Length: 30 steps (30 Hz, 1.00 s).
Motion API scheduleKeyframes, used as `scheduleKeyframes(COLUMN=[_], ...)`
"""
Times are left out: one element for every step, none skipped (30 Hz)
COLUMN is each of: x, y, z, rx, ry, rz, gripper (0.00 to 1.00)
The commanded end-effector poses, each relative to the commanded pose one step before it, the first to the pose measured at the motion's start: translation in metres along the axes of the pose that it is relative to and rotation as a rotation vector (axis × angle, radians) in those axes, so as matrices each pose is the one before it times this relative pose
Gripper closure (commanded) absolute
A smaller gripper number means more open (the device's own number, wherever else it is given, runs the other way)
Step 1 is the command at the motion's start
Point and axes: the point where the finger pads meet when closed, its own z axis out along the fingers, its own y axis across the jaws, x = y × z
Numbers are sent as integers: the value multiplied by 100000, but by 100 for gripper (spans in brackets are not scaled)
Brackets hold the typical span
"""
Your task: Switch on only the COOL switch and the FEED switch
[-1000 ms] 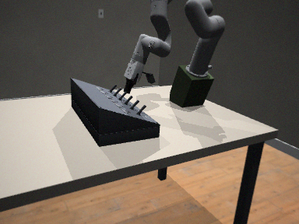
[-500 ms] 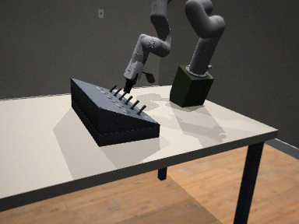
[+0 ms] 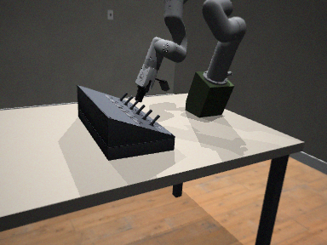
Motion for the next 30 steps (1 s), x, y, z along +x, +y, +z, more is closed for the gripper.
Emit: scheduleKeyframes(x=[-144, -12, -15, -19, -22, -26, -29, -33, -37, -41, -45, -49, -53, -57, -60, -63, 0, 0, -67, -70, -74, -77, -80, -81, -84, -86, -89, -91, -92, -92], y=[-47, 0, 0, 0, 0, 0, 0, 0, 0, 0, 0, 0, 0, 1, 0, -1, 0, 0, 0, 0, 0, 1, 1, -1, -1, 0, 0, 1, 0, -1], z=[-48, 0, 0, 0, 0, 0, 0, 0, 0, 0, 0, 0, 0, 0, 0, 0, 0, 0, 0, 0, 0, 0, 0, 0, 0, 0, 0, 0, 0, 0], rx=[149, 0, 0, 0, 0, 0, 0, 0, 0, 0, 0, 0, -1, -1, 1, 1, 0, 0, 0, 0, 0, -1, -1, 1, 1, 0, 0, -1, 0, 1], ry=[-247, 0, 0, 0, 0, 0, 0, 0, 0, 0, 0, 0, 0, -1, 1, 1, 0, 0, 0, 0, 0, -1, -1, 1, 1, 0, 0, -1, 0, 1], rz=[-60, 0, 0, 0, 0, 0, 0, 0, 0, 0, 0, 0, 0, 0, 0, 0, 0, 0, 0, 0, 0, 0, 0, 0, 0, 0, 0, 0, 0, 0], gripper=[100, 100, 100, 100, 100, 100, 100, 100, 100, 100, 100, 100, 100, 100, 100, 100, 100, 100, 100, 100, 100, 100, 100, 100, 100, 100, 100, 100, 100, 100])
